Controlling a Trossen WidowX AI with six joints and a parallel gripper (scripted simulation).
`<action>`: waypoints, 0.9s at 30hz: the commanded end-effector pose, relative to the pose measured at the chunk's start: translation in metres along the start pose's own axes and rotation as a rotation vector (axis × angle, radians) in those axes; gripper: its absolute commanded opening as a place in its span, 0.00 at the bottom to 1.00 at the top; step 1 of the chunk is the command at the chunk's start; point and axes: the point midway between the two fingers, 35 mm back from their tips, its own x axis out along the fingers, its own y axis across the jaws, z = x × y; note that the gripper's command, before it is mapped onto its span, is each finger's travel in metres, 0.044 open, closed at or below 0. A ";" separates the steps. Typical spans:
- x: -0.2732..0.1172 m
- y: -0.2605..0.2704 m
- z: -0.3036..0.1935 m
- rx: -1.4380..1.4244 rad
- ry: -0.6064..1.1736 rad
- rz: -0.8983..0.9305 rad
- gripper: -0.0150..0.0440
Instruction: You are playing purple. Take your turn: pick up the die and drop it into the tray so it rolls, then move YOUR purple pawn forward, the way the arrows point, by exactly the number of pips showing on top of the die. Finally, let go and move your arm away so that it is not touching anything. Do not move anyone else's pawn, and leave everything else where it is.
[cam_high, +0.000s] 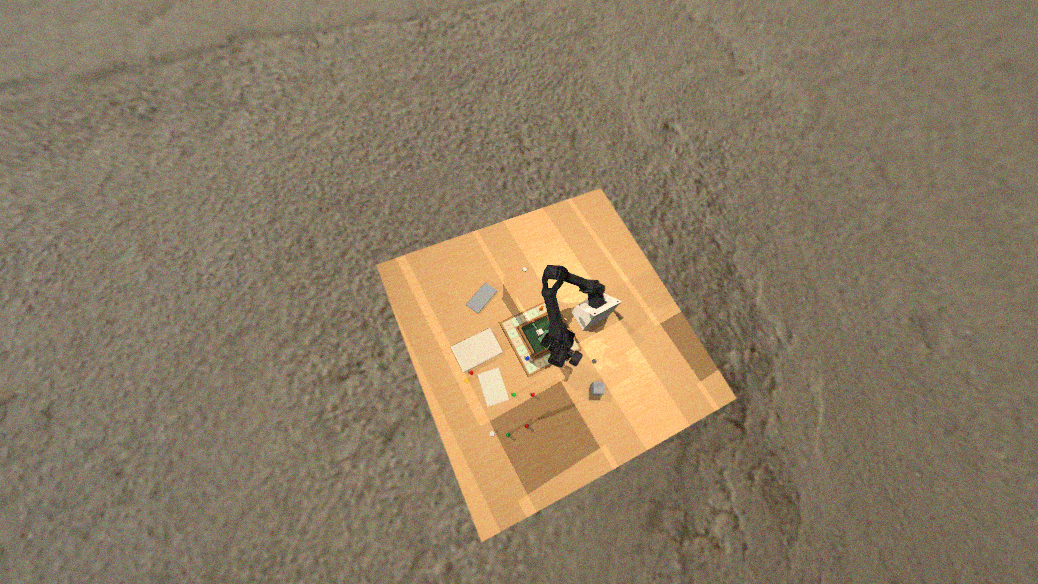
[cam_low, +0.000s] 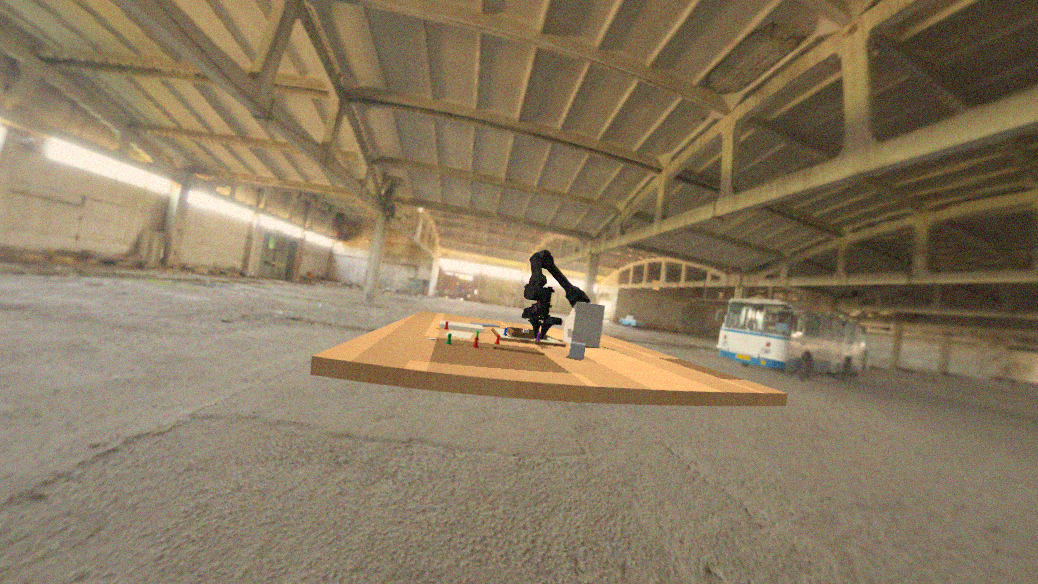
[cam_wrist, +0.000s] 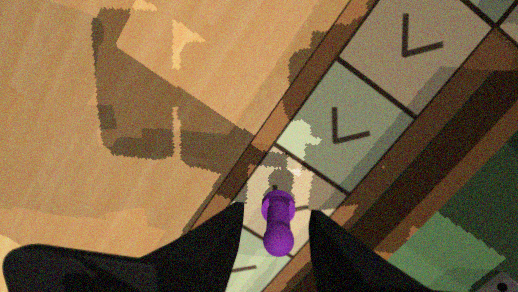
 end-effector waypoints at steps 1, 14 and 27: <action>0.001 0.000 0.000 -0.005 -0.001 -0.003 0.37; -0.003 0.000 0.001 -0.005 -0.002 -0.002 0.25; -0.094 0.000 0.008 -0.007 -0.007 0.007 0.25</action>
